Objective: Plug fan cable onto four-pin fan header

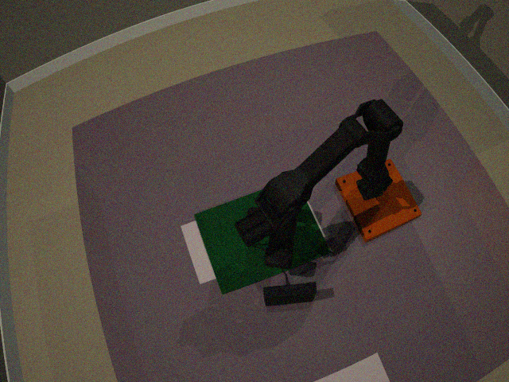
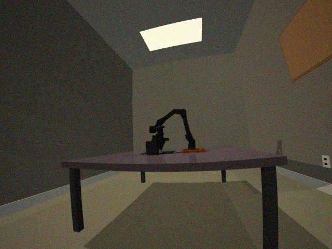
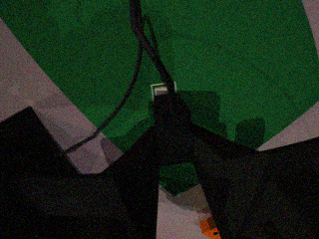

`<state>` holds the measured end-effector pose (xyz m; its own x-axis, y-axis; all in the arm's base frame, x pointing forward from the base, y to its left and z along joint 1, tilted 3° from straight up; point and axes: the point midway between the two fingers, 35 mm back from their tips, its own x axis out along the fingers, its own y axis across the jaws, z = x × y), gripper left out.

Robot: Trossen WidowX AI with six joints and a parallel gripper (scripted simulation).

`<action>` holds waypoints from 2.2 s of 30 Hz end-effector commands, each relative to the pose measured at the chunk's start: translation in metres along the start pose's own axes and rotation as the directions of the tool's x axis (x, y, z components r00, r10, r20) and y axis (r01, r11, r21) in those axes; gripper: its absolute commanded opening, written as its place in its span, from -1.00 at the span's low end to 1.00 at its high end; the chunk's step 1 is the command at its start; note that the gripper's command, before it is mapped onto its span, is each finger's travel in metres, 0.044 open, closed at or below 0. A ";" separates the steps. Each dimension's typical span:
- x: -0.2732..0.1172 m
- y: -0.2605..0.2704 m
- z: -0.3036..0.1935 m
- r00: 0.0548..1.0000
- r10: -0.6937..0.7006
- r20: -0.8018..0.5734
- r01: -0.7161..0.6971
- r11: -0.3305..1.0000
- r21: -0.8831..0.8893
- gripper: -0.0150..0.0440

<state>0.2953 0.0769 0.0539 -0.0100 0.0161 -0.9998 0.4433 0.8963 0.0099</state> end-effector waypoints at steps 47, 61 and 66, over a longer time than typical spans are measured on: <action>0.007 0.000 0.000 1.000 0.002 -0.003 -0.002 1.000 0.002 -0.49; 0.015 0.000 0.000 1.000 0.002 -0.003 -0.002 1.000 0.002 -0.49; 0.018 0.000 0.000 1.000 0.002 -0.003 -0.002 1.000 0.002 -0.49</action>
<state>0.2953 0.0773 0.0397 -0.0069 0.0172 -0.9998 0.4424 0.8967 0.0123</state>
